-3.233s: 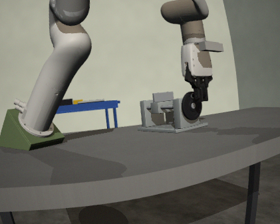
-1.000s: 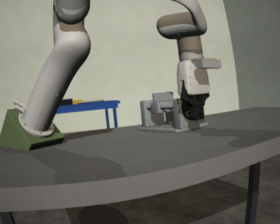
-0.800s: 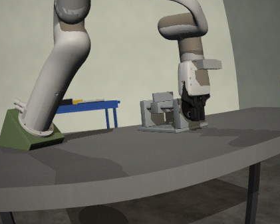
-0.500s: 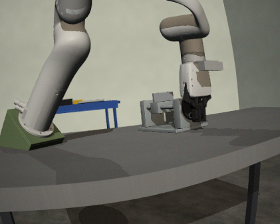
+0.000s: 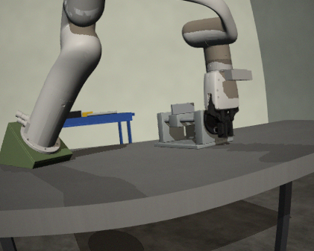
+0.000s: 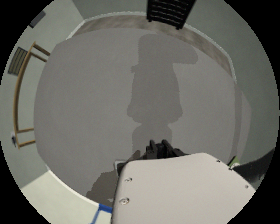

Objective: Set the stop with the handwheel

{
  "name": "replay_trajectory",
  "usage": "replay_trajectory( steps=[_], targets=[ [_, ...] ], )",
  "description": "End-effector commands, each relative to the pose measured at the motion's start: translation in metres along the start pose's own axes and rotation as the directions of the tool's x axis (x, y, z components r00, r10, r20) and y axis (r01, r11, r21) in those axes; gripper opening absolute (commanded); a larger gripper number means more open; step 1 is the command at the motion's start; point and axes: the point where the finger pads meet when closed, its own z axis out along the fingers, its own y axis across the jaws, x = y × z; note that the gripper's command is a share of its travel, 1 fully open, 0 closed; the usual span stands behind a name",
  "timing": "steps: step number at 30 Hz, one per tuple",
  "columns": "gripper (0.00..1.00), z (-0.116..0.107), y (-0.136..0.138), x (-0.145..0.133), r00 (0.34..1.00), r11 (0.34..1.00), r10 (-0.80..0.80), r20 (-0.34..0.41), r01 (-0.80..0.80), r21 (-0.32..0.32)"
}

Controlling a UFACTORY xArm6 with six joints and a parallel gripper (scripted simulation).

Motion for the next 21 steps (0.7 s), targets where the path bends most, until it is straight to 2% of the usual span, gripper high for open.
replay_trajectory(
  steps=[1, 21],
  targets=[
    [0.06, 0.000, -0.004, 0.000, 1.000, 1.000, 0.001, 0.000, -0.001, 0.003],
    [0.06, -0.002, -0.014, 0.000, 1.000, 1.000, 0.001, 0.000, -0.001, 0.003]
  ],
)
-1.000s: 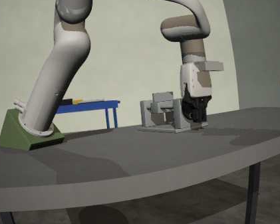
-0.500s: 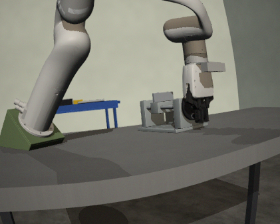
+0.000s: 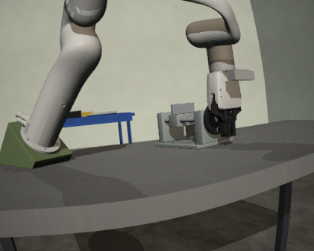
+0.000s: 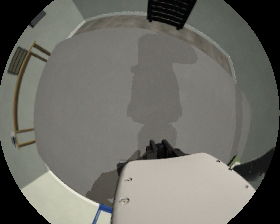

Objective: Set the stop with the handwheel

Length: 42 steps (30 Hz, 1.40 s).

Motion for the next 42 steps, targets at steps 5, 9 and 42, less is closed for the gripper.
replay_trajectory(
  steps=[5, 9, 42],
  targets=[
    [0.06, -0.003, -0.006, 0.001, 1.000, 1.000, 0.001, 0.000, -0.001, 0.005],
    [0.06, -0.004, -0.008, 0.001, 1.000, 1.000, 0.001, 0.000, -0.001, 0.005],
    [0.06, -0.012, -0.018, 0.001, 1.000, 1.000, 0.001, 0.000, -0.001, 0.005]
  ],
)
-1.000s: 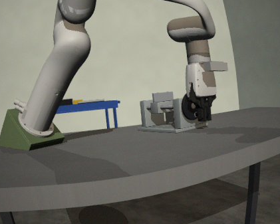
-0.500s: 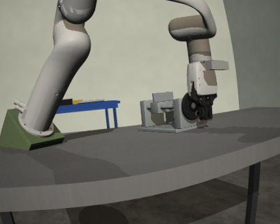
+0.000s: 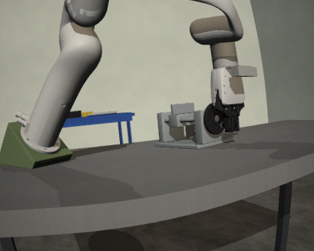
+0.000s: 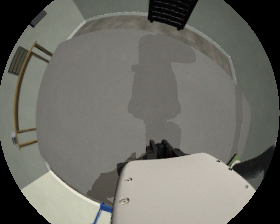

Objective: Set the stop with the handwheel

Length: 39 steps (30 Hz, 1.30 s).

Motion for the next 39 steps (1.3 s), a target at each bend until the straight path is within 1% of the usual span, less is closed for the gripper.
replay_trajectory(
  steps=[1, 39],
  targets=[
    [0.06, -0.0022, -0.0016, 0.0005, 1.000, 1.000, 0.001, 0.000, -0.001, 0.002],
    [0.06, -0.0088, -0.0053, 0.0005, 1.000, 1.000, 0.001, 0.000, -0.001, 0.002]
  ],
)
